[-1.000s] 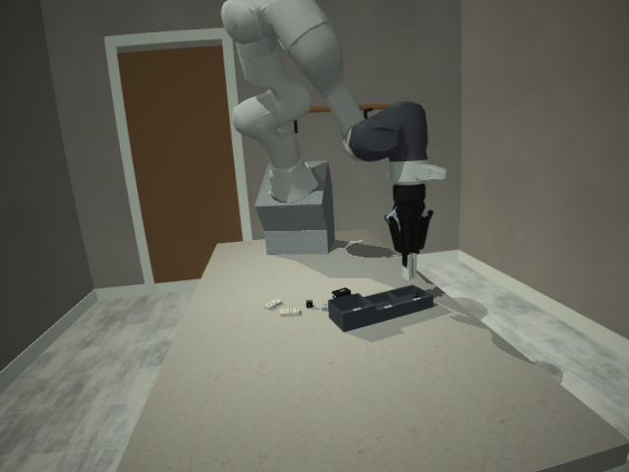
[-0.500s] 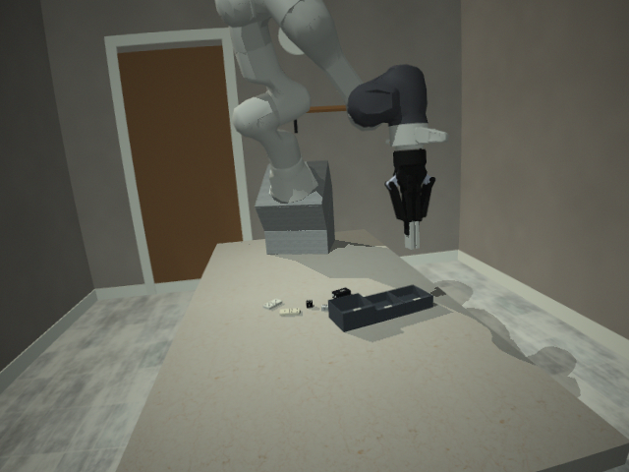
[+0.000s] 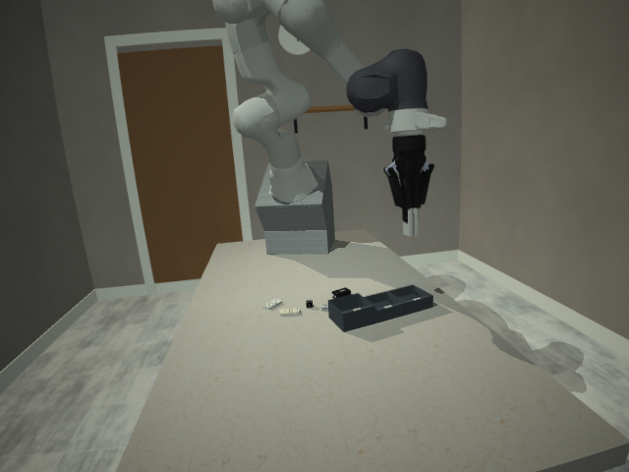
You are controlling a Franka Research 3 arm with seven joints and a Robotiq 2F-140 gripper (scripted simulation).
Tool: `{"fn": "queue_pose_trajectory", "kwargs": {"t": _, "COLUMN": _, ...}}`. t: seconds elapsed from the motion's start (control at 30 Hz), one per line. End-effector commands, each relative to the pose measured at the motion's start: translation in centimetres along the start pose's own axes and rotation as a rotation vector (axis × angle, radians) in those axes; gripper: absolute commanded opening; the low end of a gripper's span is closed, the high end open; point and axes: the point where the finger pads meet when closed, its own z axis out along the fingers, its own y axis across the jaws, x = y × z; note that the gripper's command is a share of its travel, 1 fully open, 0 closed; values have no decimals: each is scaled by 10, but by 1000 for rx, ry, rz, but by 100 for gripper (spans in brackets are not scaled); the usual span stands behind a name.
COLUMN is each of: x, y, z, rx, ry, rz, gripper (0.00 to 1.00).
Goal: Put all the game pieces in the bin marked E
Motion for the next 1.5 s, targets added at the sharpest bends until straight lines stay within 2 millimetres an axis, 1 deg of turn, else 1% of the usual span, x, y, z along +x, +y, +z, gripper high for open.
{"fn": "queue_pose_trajectory", "kwargs": {"t": 0.0, "x": -3, "y": 2, "z": 1, "rx": -4, "ry": -10, "rz": -36, "gripper": 5}}
{"fn": "queue_pose_trajectory", "kwargs": {"t": 0.3, "x": -3, "y": 2, "z": 1, "rx": -4, "ry": -10, "rz": -36, "gripper": 5}}
{"fn": "queue_pose_trajectory", "kwargs": {"t": 0.33, "x": -6, "y": 9, "z": 4, "rx": -4, "ry": -10, "rz": -86, "gripper": 19}}
{"fn": "queue_pose_trajectory", "kwargs": {"t": 0.4, "x": -13, "y": 22, "z": 10, "rx": -3, "ry": -10, "rz": -186, "gripper": 19}}
{"fn": "queue_pose_trajectory", "kwargs": {"t": 0.43, "x": -16, "y": 29, "z": 14, "rx": -4, "ry": -10, "rz": -208, "gripper": 19}}
{"fn": "queue_pose_trajectory", "kwargs": {"t": 0.7, "x": -44, "y": 84, "z": 39, "rx": -32, "ry": -24, "rz": -314, "gripper": 19}}
{"fn": "queue_pose_trajectory", "kwargs": {"t": 0.77, "x": -44, "y": 84, "z": 39, "rx": -32, "ry": -24, "rz": -314, "gripper": 19}}
{"fn": "queue_pose_trajectory", "kwargs": {"t": 0.87, "x": -55, "y": 105, "z": 49, "rx": -43, "ry": -30, "rz": -380, "gripper": 19}}
{"fn": "queue_pose_trajectory", "kwargs": {"t": 1.27, "x": -96, "y": 187, "z": 87, "rx": -79, "ry": -63, "rz": -547, "gripper": 19}}
{"fn": "queue_pose_trajectory", "kwargs": {"t": 1.33, "x": -96, "y": 187, "z": 87, "rx": -79, "ry": -63, "rz": -547, "gripper": 19}}
{"fn": "queue_pose_trajectory", "kwargs": {"t": 1.47, "x": -110, "y": 215, "z": 100, "rx": -85, "ry": -69, "rz": -634, "gripper": 19}}
